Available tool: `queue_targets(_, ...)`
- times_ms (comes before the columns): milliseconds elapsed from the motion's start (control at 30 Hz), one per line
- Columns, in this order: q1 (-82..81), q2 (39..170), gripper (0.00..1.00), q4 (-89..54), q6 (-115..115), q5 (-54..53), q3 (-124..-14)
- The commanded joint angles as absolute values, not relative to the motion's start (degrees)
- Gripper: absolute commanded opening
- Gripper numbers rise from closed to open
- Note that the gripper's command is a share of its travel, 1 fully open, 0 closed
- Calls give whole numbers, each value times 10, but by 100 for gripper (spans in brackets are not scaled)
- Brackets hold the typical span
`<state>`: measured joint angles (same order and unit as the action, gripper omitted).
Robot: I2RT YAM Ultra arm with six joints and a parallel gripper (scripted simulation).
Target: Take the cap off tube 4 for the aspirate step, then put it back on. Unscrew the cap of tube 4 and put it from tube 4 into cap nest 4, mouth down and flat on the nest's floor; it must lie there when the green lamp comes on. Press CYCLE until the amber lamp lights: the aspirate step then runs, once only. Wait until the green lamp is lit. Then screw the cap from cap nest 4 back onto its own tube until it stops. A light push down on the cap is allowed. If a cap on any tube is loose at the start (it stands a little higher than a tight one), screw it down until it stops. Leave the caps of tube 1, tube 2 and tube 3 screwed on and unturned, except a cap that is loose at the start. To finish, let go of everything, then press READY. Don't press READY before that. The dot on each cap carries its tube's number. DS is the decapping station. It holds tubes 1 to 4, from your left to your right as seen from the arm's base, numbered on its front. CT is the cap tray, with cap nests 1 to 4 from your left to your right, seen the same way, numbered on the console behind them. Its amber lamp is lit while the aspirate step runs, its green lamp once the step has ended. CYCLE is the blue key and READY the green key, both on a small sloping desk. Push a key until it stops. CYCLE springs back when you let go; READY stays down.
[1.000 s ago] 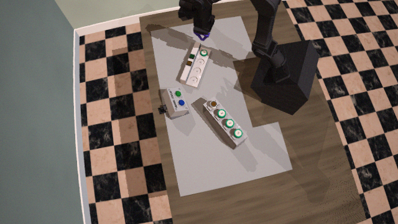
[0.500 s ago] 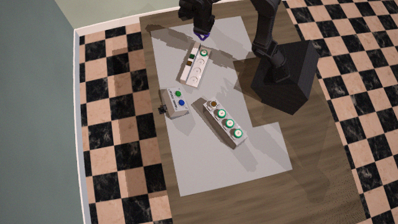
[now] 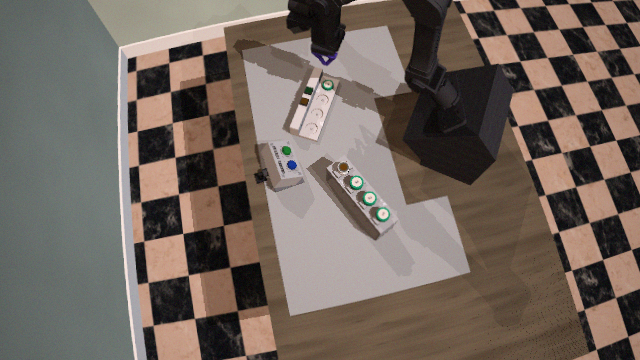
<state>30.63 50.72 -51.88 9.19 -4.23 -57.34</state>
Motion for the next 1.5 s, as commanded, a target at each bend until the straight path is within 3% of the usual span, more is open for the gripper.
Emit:
queue_targets(0, 307, 503, 47, -519, 93, -43, -579)
queue_targets(900, 307, 503, 47, -519, 93, -43, -579)
queue_targets(933, 273, 502, 0, -515, 117, -19, -575)
queue_targets(1167, 50, 527, 0, -493, 273, 138, -561)
queue_targets(1467, -118, 602, 0, -476, 140, 249, -575)
